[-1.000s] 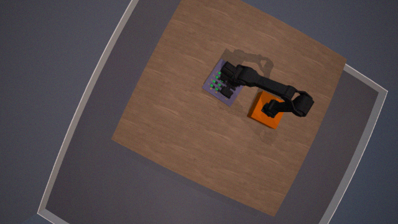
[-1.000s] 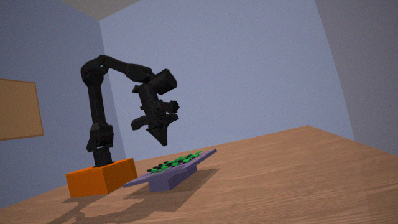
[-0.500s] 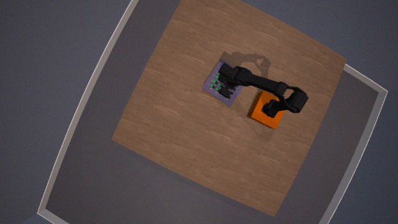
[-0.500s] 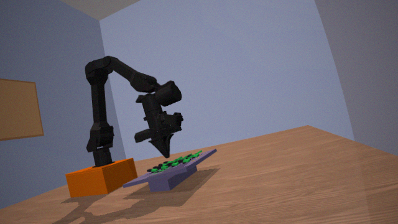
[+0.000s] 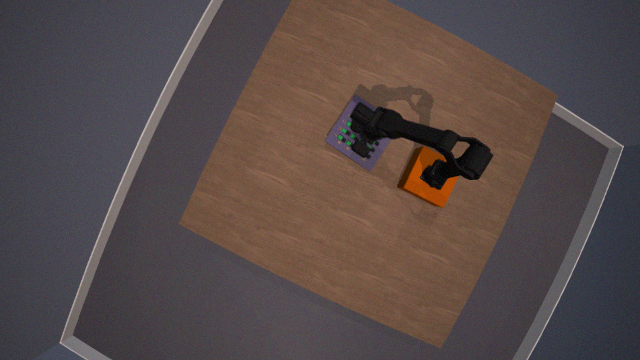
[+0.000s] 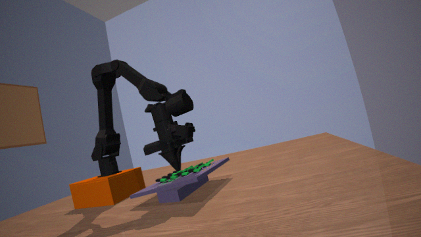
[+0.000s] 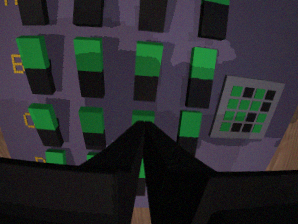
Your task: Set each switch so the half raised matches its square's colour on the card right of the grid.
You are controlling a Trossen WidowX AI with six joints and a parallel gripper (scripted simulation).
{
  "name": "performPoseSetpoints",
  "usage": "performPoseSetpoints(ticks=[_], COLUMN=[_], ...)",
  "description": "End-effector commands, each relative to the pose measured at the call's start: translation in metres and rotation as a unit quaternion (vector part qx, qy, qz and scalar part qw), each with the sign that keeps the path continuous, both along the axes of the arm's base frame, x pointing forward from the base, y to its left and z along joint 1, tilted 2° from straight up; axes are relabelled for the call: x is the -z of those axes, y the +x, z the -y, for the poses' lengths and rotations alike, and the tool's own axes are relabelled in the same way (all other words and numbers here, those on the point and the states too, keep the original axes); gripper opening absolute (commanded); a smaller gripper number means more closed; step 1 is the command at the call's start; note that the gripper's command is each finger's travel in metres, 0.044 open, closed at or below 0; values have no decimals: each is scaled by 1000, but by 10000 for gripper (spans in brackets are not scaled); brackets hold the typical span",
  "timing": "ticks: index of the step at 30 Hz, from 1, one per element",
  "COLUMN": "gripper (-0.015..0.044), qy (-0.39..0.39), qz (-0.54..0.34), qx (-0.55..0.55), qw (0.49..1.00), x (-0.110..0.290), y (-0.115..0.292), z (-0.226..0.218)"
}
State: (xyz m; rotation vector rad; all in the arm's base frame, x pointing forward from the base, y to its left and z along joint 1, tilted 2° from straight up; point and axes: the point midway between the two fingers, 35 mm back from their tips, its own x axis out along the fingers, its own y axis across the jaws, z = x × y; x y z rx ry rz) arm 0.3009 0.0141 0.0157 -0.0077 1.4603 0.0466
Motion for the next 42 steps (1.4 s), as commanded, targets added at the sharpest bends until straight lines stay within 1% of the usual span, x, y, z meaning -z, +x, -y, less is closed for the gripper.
performPoseSetpoints(ticks=[1, 42], gripper=[0, 0], qy=[1, 1], qz=[1, 1], qx=[-2, -2], qw=[1000, 1000], x=[0, 4], y=[1, 1], z=[-1, -1])
